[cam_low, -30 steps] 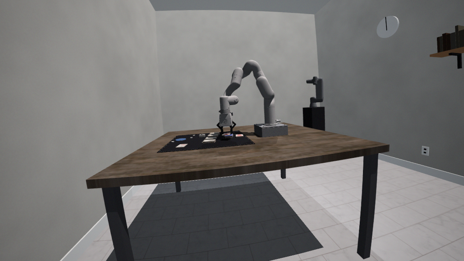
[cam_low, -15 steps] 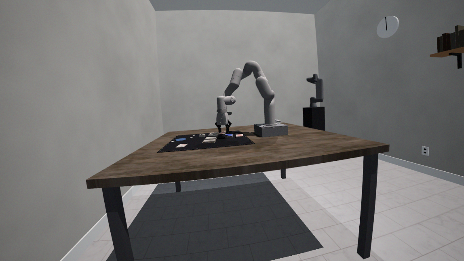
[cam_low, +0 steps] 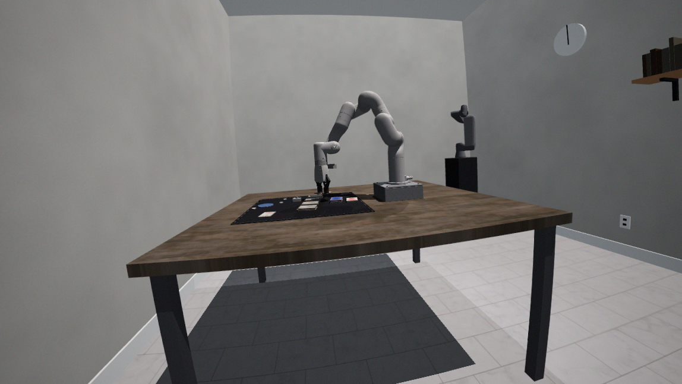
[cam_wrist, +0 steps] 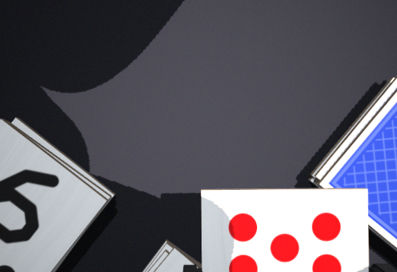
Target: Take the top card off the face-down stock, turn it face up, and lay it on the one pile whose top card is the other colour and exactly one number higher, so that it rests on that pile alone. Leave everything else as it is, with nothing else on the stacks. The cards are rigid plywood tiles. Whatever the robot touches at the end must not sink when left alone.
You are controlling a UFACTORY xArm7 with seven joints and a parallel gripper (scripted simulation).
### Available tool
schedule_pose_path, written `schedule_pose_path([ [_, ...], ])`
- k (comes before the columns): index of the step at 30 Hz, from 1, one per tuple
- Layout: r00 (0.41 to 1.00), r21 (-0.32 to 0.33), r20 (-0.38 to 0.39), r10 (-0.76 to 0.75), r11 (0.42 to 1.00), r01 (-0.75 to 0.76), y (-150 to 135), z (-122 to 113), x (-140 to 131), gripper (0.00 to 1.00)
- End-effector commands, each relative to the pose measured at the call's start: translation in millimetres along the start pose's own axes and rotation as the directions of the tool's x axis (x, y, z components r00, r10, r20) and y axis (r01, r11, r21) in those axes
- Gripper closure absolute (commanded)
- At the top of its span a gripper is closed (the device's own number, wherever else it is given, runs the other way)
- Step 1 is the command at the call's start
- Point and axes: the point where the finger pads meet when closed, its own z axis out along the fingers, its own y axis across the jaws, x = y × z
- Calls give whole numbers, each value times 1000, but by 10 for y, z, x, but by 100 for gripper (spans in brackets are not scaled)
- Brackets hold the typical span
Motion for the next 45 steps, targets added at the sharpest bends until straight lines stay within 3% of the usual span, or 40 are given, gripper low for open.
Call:
schedule_pose_path([
  [1,995,3,0,104,995,-104,-205,-13,6,26],
  [14,909,3,0,416,909,-416,-835,-43,116,26],
  [24,845,3,1,534,845,-534,-1096,-56,161,26],
  [31,805,2,1,594,805,-594,-1235,-62,185,26],
  [45,780,2,1,625,780,-625,-1312,-66,199,26],
])
